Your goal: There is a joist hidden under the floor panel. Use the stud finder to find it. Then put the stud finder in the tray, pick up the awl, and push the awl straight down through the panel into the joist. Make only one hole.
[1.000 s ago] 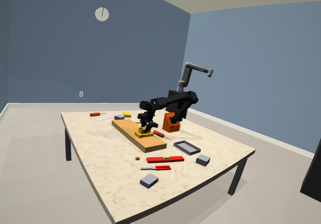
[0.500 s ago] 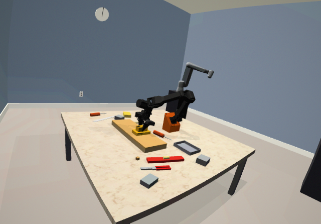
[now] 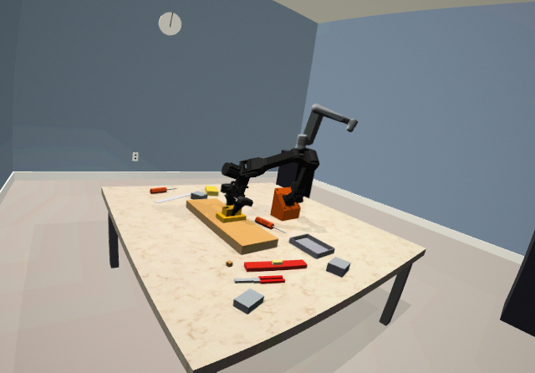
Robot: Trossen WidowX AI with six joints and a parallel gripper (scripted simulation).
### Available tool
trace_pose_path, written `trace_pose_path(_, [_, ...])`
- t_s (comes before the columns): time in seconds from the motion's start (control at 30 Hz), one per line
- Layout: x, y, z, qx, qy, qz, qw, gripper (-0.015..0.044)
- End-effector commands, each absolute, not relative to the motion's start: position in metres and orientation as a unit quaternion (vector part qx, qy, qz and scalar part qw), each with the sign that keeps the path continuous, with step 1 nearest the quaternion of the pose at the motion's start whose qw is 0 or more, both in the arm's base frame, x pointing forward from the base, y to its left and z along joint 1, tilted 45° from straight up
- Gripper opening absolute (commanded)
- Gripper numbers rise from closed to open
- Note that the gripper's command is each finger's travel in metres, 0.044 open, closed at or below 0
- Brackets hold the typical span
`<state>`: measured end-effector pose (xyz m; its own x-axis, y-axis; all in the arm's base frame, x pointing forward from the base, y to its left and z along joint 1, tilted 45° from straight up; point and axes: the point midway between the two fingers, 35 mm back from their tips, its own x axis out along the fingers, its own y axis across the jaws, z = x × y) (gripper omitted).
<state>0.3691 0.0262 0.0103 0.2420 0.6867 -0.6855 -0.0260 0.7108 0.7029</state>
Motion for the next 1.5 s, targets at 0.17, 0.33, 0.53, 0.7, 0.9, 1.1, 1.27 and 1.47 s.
trace_pose_path(0.17, [0.37, 0.007, -0.009, 0.29, 0.567, 0.241, 0.732, 0.0])
trace_pose_path(0.33, [0.37, -0.002, -0.017, 0.29, 0.567, 0.241, 0.733, 0.0])
trace_pose_path(0.53, [0.37, -0.013, -0.028, 0.289, 0.567, 0.241, 0.733, 0.0])
trace_pose_path(0.7, [0.37, -0.022, -0.037, 0.289, 0.567, 0.24, 0.733, 0.0])
trace_pose_path(0.9, [0.371, -0.033, -0.047, 0.289, 0.567, 0.24, 0.733, 0.0])
trace_pose_path(1.1, [0.371, -0.044, -0.057, 0.289, 0.567, 0.24, 0.733, 0.0])
trace_pose_path(1.27, [0.371, -0.053, -0.066, 0.288, 0.567, 0.24, 0.733, 0.0])
trace_pose_path(1.47, [0.372, -0.064, -0.077, 0.288, 0.567, 0.24, 0.734, 0.0])
